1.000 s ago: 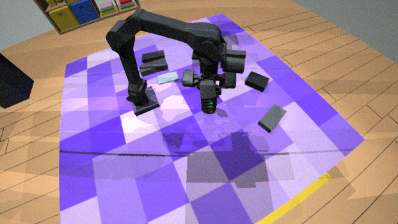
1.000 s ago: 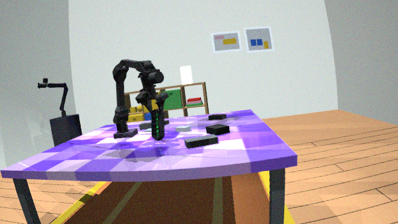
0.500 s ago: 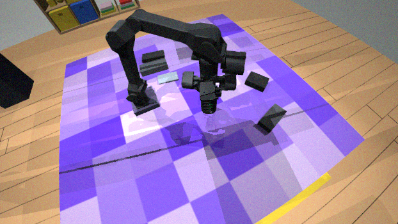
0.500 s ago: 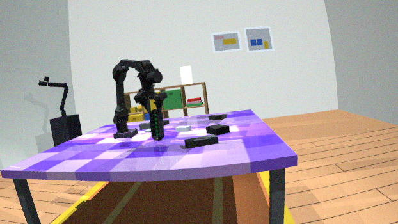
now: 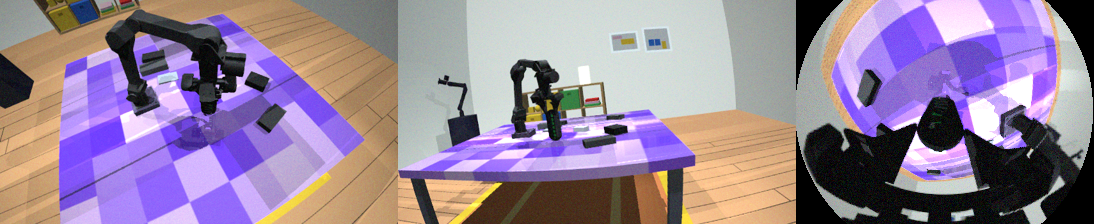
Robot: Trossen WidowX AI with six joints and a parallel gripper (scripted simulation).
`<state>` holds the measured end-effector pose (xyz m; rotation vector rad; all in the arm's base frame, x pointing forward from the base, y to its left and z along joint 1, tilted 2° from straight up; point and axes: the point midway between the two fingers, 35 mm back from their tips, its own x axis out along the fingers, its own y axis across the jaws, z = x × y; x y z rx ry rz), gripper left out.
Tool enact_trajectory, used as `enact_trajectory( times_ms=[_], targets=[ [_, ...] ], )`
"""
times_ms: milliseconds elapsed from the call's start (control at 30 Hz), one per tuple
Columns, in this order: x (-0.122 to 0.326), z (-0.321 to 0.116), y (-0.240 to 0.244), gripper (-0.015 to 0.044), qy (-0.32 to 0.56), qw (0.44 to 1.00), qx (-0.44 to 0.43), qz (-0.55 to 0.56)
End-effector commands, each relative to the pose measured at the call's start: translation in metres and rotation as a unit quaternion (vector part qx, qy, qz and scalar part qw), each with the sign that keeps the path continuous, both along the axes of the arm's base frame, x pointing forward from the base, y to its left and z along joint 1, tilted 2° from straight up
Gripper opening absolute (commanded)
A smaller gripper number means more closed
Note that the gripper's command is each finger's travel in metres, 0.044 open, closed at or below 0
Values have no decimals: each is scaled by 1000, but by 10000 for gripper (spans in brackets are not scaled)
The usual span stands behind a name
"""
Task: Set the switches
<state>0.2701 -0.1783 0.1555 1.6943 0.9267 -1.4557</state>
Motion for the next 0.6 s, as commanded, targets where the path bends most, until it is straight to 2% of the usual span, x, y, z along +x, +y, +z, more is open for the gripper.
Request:
enact_trajectory(
  times_ms=[0,567],
  targets=[
    [-3,-2,-6,337,8,1000,-10,-1],
    [-10,-3,-17,338,18,999,-28,-2]
  ],
)
